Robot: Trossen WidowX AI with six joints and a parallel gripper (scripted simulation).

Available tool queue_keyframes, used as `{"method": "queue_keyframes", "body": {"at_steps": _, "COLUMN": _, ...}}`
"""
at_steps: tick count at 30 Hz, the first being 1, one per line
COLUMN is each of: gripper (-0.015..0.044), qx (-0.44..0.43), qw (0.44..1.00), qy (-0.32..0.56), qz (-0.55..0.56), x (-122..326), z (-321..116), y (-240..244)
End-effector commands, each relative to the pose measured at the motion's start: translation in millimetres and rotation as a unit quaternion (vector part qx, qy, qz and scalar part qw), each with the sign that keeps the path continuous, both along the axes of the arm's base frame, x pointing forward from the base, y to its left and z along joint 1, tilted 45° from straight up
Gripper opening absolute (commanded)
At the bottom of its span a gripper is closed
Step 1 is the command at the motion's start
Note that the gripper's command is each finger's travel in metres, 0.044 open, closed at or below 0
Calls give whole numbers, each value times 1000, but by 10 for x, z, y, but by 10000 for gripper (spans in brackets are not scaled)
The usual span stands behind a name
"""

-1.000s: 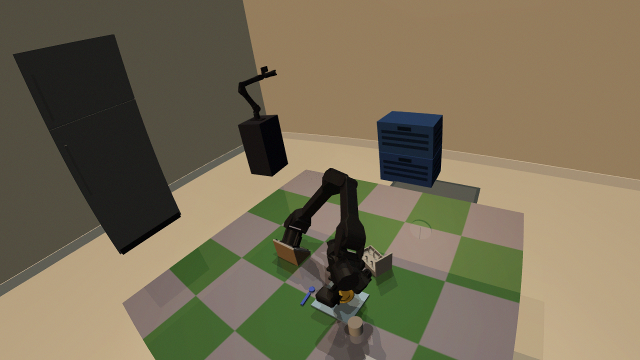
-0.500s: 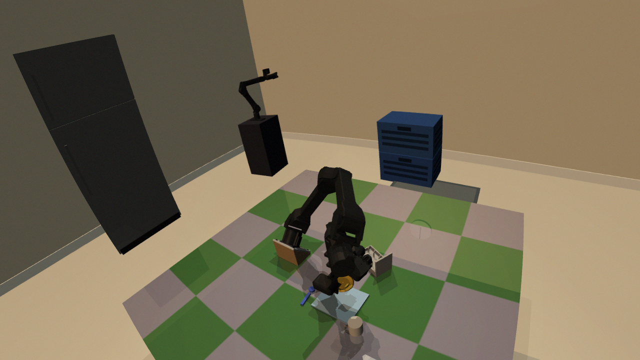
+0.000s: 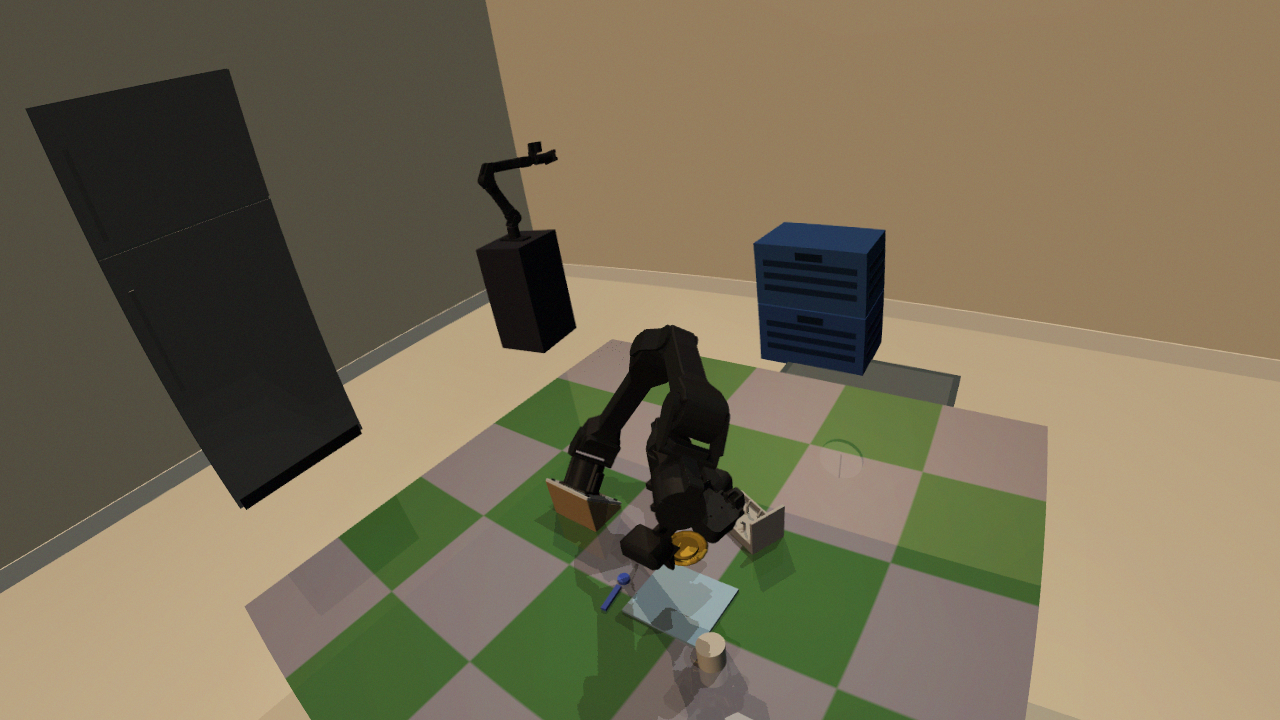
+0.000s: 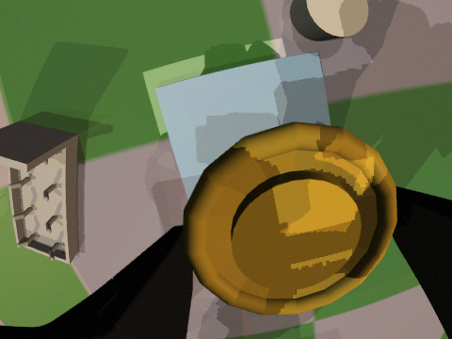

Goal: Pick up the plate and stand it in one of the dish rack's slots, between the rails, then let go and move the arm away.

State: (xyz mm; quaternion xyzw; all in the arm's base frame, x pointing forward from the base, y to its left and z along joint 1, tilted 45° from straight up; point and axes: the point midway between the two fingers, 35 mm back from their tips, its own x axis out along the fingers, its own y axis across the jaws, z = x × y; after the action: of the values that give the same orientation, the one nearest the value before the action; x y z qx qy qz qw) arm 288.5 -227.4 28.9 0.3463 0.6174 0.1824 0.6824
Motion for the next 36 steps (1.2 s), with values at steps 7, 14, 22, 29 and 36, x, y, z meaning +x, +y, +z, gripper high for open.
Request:
{"method": "queue_keyframes", "body": {"at_steps": 7, "gripper": 0, "qx": 18, "qw": 988, "qy": 101, "qz": -113, "x": 19, "z": 409, "y": 267}}
{"method": "queue_keyframes", "body": {"at_steps": 14, "gripper": 0, "qx": 34, "qw": 963, "qy": 176, "qz": -202, "x": 1, "z": 673, "y": 494}}
{"method": "queue_keyframes", "body": {"at_steps": 22, "gripper": 0, "qx": 56, "qw": 917, "qy": 258, "qz": -299, "x": -55, "z": 943, "y": 768}}
{"method": "queue_keyframes", "body": {"at_steps": 29, "gripper": 0, "qx": 76, "qw": 863, "qy": 324, "qz": -379, "x": -133, "z": 1150, "y": 1016}}
{"method": "queue_keyframes", "body": {"at_steps": 36, "gripper": 0, "qx": 97, "qw": 797, "qy": 386, "qz": -453, "x": -238, "z": 1328, "y": 1265}}
